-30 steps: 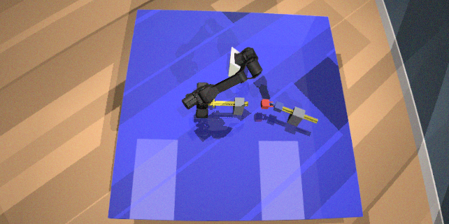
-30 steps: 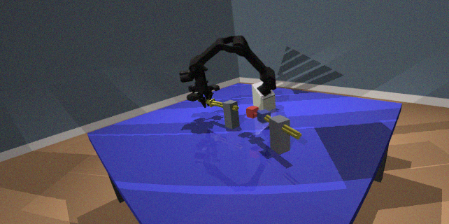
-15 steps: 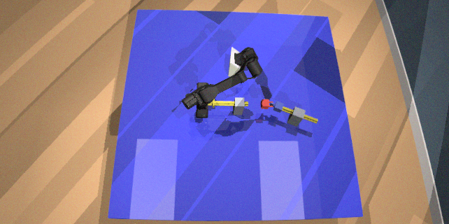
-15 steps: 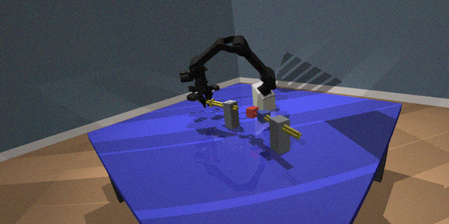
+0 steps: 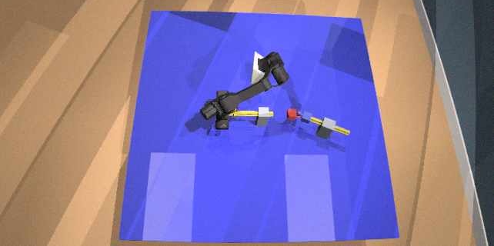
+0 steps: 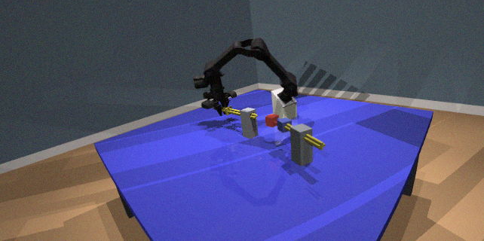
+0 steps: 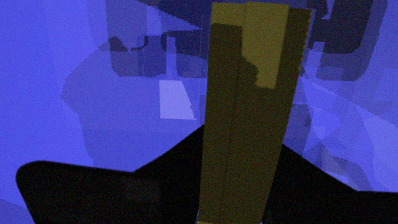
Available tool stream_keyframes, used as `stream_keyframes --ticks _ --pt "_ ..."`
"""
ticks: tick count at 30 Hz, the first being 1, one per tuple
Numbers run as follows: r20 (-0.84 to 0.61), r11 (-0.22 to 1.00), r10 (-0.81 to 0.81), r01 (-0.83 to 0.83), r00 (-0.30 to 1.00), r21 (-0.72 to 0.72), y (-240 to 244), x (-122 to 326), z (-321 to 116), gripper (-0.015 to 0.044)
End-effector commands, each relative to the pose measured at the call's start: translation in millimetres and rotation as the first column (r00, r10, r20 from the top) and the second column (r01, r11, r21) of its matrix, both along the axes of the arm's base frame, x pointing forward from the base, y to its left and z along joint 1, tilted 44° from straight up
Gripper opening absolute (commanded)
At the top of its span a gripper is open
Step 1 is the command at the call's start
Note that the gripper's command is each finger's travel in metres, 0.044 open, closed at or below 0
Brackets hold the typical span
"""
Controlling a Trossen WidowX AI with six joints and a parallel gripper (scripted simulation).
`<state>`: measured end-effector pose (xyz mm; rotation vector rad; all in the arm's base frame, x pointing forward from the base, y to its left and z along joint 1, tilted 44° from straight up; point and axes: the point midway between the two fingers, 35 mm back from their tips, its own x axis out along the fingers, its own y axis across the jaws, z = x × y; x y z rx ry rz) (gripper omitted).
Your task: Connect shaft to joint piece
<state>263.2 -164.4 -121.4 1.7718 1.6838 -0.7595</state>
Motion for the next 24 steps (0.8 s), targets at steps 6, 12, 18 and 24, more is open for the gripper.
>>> stream_keyframes --ticks 6,12,18,24 --pt "0.000 1.000 0.000 0.000 1.000 0.000 0 0 0 0.0020" --pt "0.006 1.000 -0.006 0.006 1.000 0.000 1 0 1 0.0000" --pt "0.035 0.999 -0.036 0.036 0.999 0.000 7 0 6 0.0000" --pt "0.052 0.999 -0.053 0.053 0.997 0.002 14 1 12 0.0000"
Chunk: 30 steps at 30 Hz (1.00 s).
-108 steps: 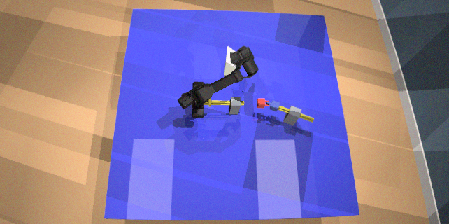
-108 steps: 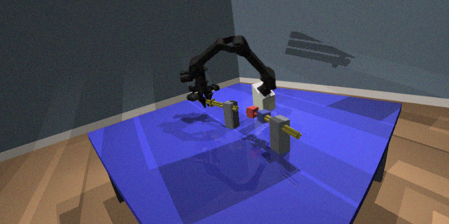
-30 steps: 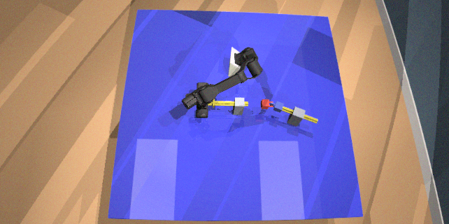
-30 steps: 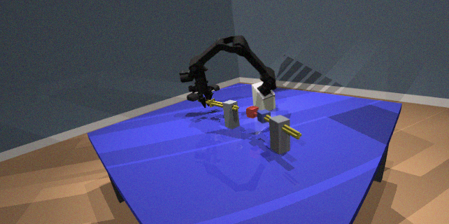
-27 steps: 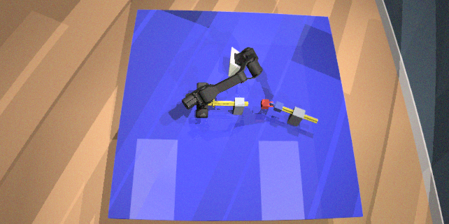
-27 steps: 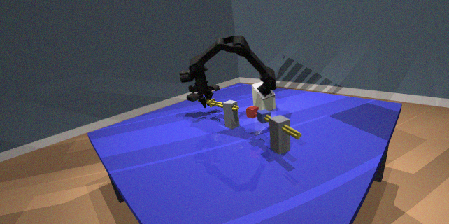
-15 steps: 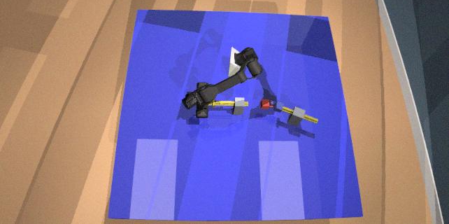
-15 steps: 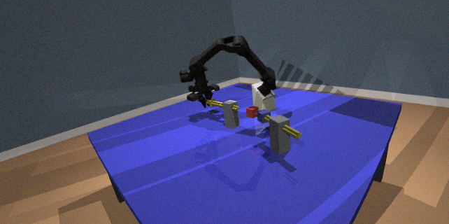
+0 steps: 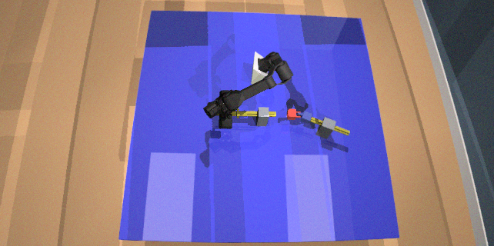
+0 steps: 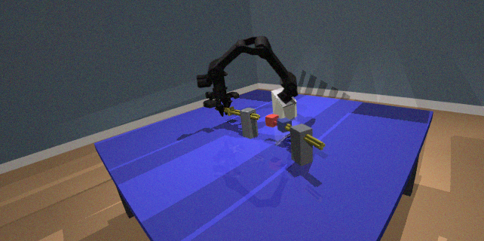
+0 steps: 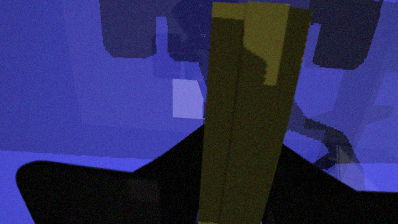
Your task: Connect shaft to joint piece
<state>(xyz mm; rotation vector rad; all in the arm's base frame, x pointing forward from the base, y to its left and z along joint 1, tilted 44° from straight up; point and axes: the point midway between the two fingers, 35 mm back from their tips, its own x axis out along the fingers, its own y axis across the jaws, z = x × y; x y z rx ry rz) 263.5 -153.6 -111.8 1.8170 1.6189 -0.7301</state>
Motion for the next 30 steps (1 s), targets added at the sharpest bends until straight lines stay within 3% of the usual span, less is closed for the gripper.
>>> stream_keyframes --ticks 1,30 --pt "0.006 1.000 -0.012 0.012 1.000 0.001 4 0 3 0.0000" --pt "0.016 1.000 -0.022 0.022 1.000 0.005 36 1 32 0.0000"
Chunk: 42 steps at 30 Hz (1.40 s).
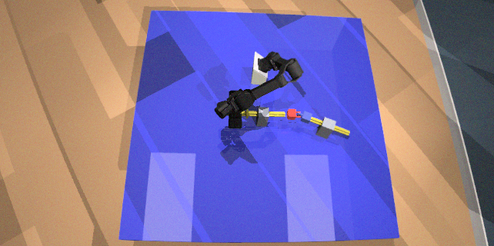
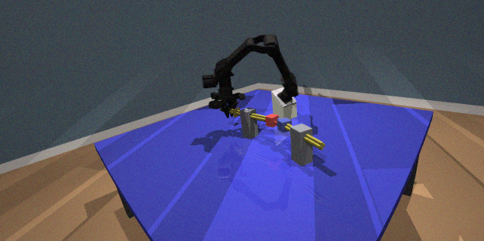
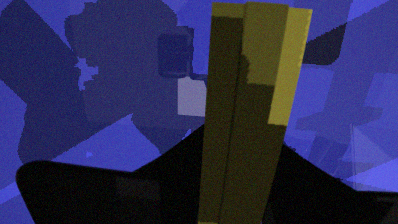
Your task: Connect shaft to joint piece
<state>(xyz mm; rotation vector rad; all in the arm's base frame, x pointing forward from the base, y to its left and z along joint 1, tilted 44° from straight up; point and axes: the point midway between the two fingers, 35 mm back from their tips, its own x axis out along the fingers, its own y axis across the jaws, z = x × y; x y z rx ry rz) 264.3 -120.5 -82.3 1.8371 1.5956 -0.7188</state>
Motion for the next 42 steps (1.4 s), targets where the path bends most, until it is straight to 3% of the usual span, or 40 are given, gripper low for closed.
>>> stream_keyframes --ticks 1,41,42 --pt "-0.001 1.000 -0.005 0.005 1.000 0.002 4 0 4 0.0000" --pt "-0.002 1.000 -0.001 0.001 1.000 0.003 36 1 32 0.0000" --pt "-0.002 1.000 -0.001 0.001 1.000 0.003 36 1 32 0.0026"
